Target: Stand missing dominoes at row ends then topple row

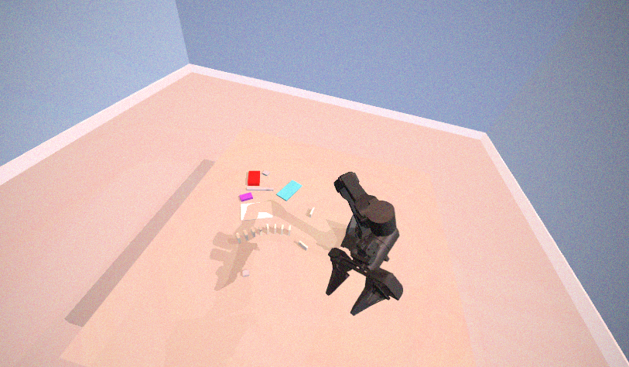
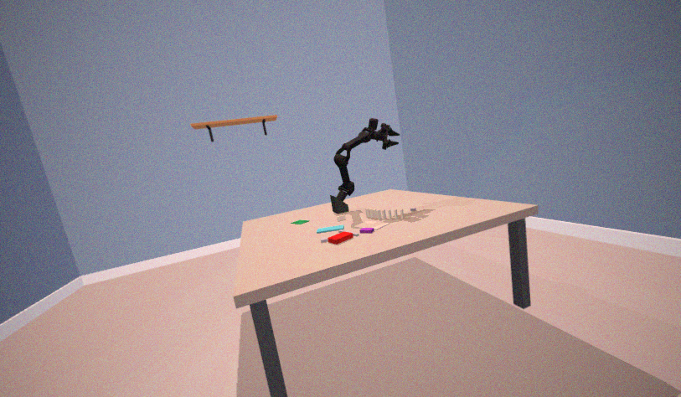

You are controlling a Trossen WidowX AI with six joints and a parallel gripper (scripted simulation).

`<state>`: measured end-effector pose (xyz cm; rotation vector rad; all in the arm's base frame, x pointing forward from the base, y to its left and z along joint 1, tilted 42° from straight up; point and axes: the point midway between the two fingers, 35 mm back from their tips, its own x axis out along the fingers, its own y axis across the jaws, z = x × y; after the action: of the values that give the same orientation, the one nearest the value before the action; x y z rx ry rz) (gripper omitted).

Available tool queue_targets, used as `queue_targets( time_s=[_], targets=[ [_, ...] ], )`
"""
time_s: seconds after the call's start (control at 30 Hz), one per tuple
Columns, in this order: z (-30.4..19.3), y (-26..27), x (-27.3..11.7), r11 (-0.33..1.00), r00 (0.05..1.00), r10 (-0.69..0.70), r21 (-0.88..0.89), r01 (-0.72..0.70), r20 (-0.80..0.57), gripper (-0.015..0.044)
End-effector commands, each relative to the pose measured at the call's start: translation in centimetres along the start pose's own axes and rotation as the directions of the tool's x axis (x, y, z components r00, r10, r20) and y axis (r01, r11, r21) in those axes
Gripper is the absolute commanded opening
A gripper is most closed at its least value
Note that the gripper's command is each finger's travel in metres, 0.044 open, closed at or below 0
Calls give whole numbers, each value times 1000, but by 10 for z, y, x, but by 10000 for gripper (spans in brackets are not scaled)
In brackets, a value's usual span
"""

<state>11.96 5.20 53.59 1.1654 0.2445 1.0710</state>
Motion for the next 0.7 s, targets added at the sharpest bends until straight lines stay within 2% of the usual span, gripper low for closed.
queue_targets(
  time_s=[0.0,0.17,0.33,0.5,0.67],
  targets=[
    [-2,1,0,1000,1000,0,-10,0,0,426],
    [-49,11,13,963,1000,-26,-268,21,-15,440],
    [-100,-7,42,856,989,-137,-509,90,-55,440],
    [-130,-53,75,716,948,-311,-673,186,-68,440],
    [-140,-122,99,586,855,-514,-755,293,-67,440]
  ],
)
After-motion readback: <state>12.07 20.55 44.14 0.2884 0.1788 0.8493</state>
